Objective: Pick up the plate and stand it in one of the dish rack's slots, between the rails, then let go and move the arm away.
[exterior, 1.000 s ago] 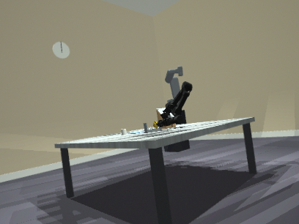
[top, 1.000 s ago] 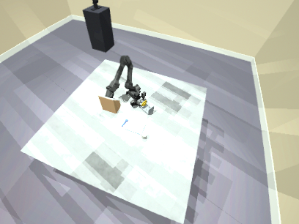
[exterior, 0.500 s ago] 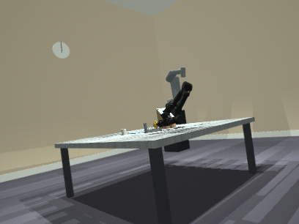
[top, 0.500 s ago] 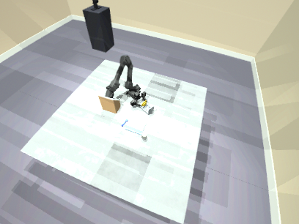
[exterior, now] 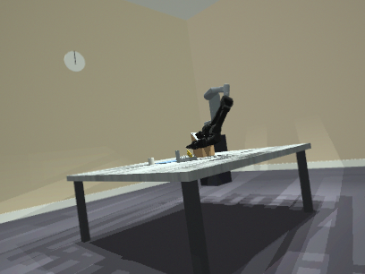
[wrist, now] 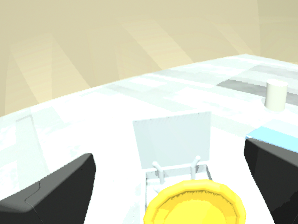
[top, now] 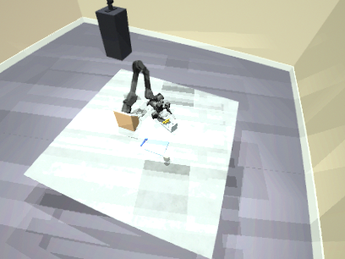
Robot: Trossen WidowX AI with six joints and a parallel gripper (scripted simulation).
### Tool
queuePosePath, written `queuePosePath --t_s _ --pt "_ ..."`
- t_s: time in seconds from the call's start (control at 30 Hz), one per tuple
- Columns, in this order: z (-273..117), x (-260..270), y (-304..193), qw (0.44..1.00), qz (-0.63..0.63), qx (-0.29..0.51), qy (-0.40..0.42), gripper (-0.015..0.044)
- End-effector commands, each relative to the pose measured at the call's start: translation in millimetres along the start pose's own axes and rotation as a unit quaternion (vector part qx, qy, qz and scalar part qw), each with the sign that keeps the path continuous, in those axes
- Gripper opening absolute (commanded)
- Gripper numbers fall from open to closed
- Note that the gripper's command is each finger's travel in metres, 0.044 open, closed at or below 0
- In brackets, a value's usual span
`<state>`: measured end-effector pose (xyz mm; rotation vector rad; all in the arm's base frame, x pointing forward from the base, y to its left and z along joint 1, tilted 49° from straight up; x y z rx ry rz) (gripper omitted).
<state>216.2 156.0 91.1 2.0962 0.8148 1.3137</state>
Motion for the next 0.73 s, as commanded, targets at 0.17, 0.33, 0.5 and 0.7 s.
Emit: queuePosePath --t_s 0.17,0.33,0.5,0.7 --pt "-6.6 -7.7 72.5 1.000 -0.020 -0.005 0.000 0.0400" --pt "-5.0 -8.6 74.3 1.000 -0.030 -0.002 -0.005 0.0400" --pt "8.3 -14.9 76.2 0.994 -0.099 0.025 -0.042 0.0400" --pt "24.1 -25.4 79.4 0.978 -0.178 0.069 -0.086 0.0400"
Point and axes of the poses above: the point midway between the two fingers, 35 mm back from their tips, its own z axis out along the fingers, its own x axis across the jaws, y = z × x, the point moved 5 cm from there along -z, back along the fingers, and after that the axes turned 10 degrees about -z, right-handed, at the moved point
